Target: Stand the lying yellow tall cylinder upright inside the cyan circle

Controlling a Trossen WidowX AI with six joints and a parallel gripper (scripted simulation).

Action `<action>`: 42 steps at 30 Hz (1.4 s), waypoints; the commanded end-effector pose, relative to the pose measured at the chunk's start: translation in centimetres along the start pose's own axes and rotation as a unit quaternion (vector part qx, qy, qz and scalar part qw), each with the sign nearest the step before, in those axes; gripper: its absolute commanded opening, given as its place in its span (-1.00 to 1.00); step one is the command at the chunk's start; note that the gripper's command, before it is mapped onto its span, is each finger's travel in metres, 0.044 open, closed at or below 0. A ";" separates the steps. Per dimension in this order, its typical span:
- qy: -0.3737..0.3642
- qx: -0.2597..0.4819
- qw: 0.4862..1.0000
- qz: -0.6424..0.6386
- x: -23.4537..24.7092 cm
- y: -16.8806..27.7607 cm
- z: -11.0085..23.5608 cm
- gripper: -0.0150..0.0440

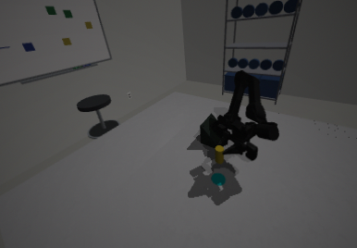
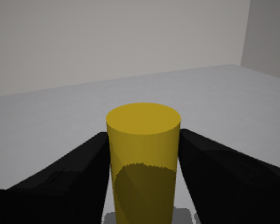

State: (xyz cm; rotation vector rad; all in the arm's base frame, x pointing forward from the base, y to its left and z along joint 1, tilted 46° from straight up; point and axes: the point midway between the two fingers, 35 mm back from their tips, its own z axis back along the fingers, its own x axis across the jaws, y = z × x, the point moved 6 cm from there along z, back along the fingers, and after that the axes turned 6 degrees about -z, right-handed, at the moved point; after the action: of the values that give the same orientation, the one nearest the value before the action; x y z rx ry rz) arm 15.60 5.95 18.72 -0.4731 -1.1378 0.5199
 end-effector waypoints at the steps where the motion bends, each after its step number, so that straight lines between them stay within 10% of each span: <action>1: -0.001 -0.004 1.000 -0.005 -0.1 0.0 0.0 -0.14; 42: 0.008 0.001 1.000 -0.008 -0.5 7.1 -1.0 -0.14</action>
State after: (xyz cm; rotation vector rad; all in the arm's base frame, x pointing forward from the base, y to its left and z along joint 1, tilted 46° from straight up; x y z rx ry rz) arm 15.52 10.84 14.31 -0.4578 -1.1250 0.5049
